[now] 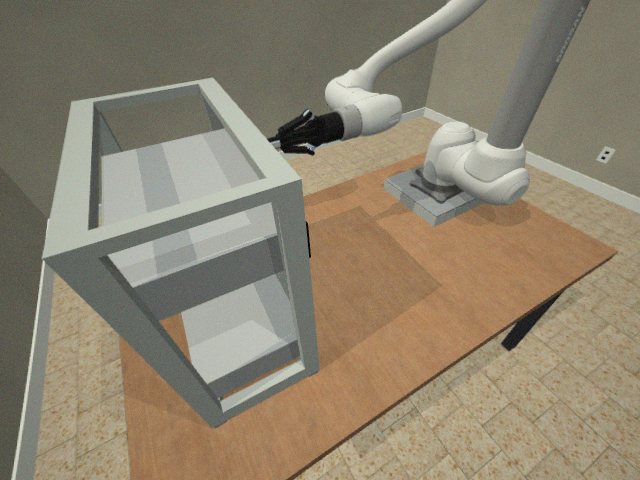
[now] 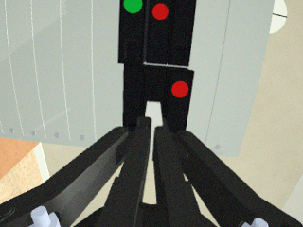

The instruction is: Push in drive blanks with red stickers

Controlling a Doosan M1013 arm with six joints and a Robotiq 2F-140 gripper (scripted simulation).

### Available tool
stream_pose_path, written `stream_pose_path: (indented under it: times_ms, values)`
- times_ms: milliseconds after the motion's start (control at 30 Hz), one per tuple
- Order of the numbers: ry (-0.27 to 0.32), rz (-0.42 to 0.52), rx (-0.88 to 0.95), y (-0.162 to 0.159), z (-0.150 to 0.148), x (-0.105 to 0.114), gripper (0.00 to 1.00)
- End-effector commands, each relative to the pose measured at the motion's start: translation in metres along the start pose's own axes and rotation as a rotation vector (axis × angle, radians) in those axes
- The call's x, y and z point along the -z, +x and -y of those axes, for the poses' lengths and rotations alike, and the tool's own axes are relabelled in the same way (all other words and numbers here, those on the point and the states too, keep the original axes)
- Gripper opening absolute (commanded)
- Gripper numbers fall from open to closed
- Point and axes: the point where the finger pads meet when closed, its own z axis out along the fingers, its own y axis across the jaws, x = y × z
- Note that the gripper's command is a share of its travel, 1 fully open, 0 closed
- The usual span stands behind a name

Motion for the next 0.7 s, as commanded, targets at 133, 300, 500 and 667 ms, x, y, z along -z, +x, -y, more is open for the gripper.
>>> stream_pose_path:
  times_ms: [133, 300, 500, 667]
  values:
    - [-0.004, 0.002, -0.002, -0.002, -0.0012, -0.0077, 0.0]
    - [-0.004, 0.002, -0.002, -0.002, -0.0012, -0.0077, 0.0]
    - [-0.004, 0.002, -0.002, -0.0019, -0.0012, -0.0136, 0.0]
    - [-0.004, 0.002, -0.002, -0.0019, -0.0012, -0.0173, 0.0]
